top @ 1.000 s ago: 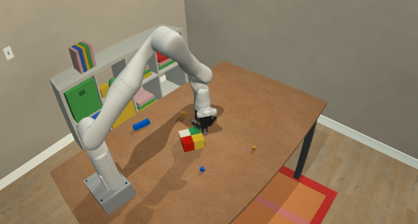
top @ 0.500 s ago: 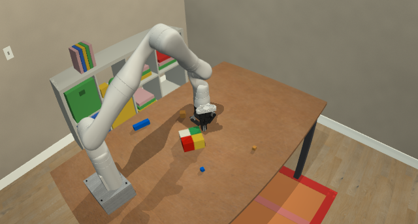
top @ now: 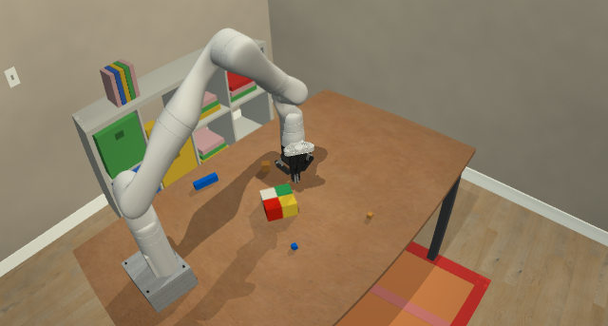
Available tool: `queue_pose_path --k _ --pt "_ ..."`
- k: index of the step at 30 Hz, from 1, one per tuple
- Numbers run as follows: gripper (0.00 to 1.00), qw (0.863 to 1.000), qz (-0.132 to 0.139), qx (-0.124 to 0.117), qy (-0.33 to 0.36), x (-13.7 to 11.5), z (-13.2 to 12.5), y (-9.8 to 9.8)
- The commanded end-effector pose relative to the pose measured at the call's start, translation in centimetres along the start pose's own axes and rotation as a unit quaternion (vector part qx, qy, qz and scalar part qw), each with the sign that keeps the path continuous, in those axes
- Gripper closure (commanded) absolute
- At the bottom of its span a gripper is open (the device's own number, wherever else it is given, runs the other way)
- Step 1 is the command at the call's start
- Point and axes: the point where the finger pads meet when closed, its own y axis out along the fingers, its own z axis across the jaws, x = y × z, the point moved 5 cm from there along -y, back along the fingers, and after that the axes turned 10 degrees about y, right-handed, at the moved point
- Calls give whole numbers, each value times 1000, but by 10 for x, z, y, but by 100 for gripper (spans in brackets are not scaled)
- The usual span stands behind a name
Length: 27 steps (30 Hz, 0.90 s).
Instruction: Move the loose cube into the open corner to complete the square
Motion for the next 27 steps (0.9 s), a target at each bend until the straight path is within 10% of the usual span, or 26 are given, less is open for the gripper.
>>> queue_pose_path --k 1,27 --pt "90 1000 -4 -6 1 1 -3 -14" --pt "90 1000 -4 -6 1 1 -3 -38"
